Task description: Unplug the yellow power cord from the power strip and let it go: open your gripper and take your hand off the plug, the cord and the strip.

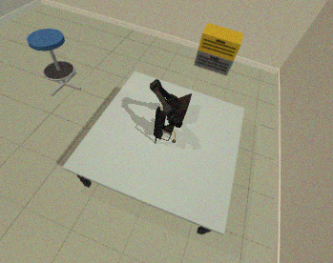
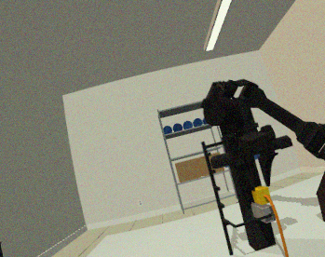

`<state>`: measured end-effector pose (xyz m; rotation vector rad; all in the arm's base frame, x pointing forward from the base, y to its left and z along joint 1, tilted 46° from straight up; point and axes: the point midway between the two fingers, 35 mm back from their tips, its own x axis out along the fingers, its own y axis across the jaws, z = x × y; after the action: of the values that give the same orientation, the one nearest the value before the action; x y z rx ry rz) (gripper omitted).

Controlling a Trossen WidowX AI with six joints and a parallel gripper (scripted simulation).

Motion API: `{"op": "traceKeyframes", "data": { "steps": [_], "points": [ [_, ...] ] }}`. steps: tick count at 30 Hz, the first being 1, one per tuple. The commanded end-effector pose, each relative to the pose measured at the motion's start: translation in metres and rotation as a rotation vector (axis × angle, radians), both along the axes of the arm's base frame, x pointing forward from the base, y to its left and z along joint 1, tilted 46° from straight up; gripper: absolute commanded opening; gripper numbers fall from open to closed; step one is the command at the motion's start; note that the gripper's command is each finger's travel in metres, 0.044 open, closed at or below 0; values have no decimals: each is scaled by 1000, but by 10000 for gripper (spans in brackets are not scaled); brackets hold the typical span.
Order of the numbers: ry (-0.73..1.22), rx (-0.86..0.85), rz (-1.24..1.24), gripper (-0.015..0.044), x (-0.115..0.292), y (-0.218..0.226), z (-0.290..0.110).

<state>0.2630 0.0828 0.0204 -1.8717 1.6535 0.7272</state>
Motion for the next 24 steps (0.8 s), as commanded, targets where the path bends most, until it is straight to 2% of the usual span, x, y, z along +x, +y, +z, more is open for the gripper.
{"op": "traceKeyframes", "data": {
  "steps": [1,9,12,21,22,24],
  "points": [
    [0,-3,3,160,0,-3,-1],
    [0,-4,3,160,1,-9,-7],
    [-3,2,0,81,1,-7,-6],
    [-3,2,0,21,1,-7,-6],
    [-3,2,0,0,1,-7,-6],
    [-3,2,0,0,1,-6,-7]
  ]
}}
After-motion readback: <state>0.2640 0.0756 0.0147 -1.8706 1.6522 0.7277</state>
